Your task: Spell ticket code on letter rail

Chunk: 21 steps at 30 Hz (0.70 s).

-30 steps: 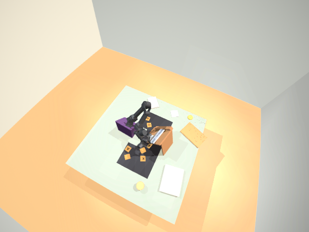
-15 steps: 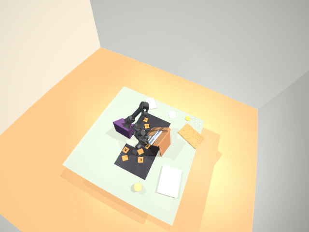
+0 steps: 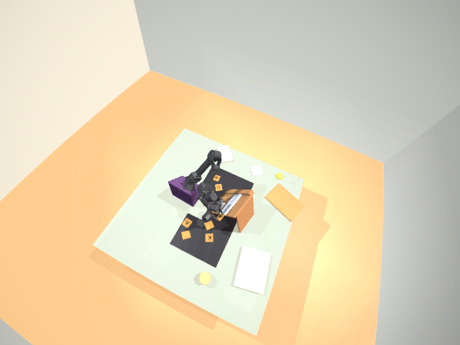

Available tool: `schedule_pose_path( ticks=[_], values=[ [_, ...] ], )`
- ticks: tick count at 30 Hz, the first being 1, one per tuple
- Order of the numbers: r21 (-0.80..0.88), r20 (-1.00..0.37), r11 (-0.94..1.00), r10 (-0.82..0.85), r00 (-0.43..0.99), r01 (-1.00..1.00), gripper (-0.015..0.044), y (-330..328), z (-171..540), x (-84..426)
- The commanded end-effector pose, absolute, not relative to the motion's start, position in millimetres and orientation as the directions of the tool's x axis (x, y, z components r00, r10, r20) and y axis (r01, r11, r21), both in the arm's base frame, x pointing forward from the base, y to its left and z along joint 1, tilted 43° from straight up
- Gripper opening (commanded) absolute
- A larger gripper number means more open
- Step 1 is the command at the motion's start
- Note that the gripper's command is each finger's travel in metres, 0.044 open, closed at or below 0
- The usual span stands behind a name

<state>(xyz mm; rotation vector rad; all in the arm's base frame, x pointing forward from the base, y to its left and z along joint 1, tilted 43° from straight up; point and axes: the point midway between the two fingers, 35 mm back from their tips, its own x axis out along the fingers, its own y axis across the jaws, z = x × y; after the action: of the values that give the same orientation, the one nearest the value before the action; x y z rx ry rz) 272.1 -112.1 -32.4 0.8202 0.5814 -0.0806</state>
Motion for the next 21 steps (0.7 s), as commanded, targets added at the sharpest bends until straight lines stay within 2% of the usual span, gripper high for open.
schedule_pose_path(
  ticks=[1,21],
  values=[
    [0.666,-0.519,0.687,0.147,0.842,0.291,0.0000,-111.0,-30.8,272.2],
    [0.667,-0.519,0.686,0.148,0.842,0.291,0.0000,-103.7,-24.4,275.0]
  ],
)
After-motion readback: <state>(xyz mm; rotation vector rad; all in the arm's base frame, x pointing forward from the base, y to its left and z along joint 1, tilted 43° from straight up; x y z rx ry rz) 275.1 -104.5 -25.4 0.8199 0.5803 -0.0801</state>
